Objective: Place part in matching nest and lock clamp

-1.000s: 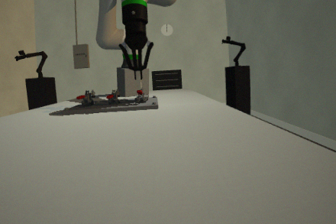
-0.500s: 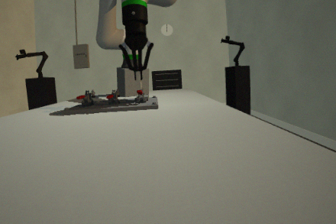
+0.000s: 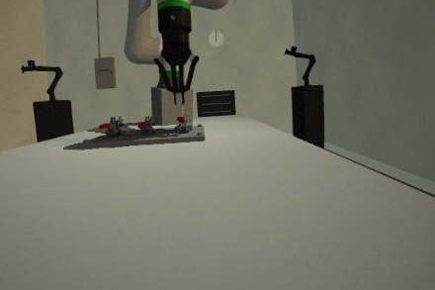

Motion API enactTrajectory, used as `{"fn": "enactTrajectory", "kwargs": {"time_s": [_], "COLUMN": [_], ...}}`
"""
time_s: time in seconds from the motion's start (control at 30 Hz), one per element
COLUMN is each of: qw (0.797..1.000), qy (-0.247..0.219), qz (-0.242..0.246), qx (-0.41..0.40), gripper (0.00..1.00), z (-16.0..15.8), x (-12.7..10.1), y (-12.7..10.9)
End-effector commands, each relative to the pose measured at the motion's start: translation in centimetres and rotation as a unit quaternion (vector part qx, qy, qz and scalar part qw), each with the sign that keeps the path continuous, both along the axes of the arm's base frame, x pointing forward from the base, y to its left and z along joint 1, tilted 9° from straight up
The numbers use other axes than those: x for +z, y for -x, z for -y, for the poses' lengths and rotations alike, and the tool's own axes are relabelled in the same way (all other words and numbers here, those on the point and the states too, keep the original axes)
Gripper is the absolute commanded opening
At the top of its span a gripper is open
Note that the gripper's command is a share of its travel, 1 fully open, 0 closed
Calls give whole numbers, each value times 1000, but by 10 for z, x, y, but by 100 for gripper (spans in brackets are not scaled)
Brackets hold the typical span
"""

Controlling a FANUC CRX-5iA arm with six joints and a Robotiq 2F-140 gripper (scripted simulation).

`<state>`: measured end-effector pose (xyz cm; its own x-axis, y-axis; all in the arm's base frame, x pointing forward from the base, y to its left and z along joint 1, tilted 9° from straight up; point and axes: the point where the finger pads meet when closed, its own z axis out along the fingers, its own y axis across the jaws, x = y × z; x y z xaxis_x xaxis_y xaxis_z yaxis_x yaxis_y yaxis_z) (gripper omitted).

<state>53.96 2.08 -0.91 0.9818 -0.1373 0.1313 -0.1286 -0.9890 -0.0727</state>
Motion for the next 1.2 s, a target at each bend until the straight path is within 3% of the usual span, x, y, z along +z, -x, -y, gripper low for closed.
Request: {"fn": "enactTrajectory", "kwargs": {"time_s": [0.0,1.17], "qw": [1000,1000], "qy": [0,0], "qz": [0,0], "qx": [0,0], "gripper": [0,0], "z": [0,0], "x": [0,-3], "y": [0,-1]}}
